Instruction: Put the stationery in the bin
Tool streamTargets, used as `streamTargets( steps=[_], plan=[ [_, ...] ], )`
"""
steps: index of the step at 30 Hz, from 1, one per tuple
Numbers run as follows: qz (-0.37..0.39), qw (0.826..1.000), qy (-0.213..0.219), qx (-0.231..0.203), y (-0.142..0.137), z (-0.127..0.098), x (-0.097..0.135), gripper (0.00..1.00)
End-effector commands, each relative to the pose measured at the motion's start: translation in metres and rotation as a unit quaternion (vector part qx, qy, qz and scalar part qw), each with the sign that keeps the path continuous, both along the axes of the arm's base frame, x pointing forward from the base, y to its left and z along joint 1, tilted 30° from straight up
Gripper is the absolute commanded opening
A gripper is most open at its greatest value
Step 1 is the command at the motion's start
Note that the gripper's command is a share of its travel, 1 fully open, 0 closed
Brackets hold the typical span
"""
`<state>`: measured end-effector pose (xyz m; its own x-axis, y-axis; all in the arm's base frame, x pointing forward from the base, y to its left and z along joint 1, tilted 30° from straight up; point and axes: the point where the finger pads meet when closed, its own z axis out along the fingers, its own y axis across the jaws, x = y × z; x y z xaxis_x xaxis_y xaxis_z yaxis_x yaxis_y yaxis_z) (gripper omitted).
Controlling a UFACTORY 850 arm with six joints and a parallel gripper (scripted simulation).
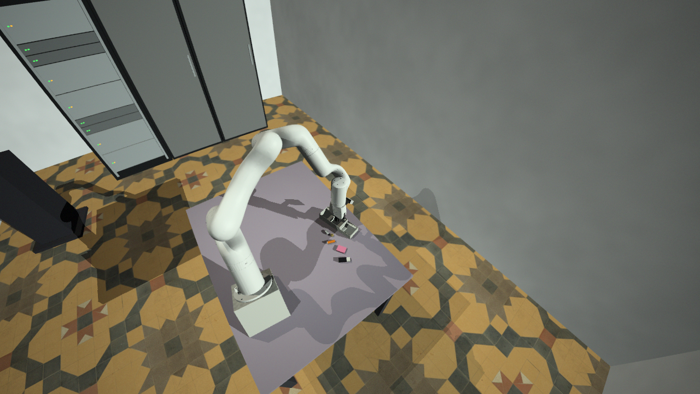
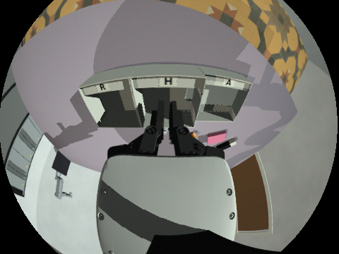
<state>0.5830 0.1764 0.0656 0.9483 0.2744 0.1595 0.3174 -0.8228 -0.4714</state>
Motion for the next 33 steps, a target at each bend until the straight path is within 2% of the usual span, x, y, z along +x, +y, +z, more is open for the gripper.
streamTargets(
  steps=[1,10,33],
  plan=[
    [0.0,1.0,-0.001,0.0,0.005,-0.008,0.001,0.07],
    [0.0,1.0,-0.001,0.0,0.015,-0.025,0.001,0.07],
    [0.0,1.0,-0.001,0.0,0.015,-0.025,0.001,0.07]
  ],
)
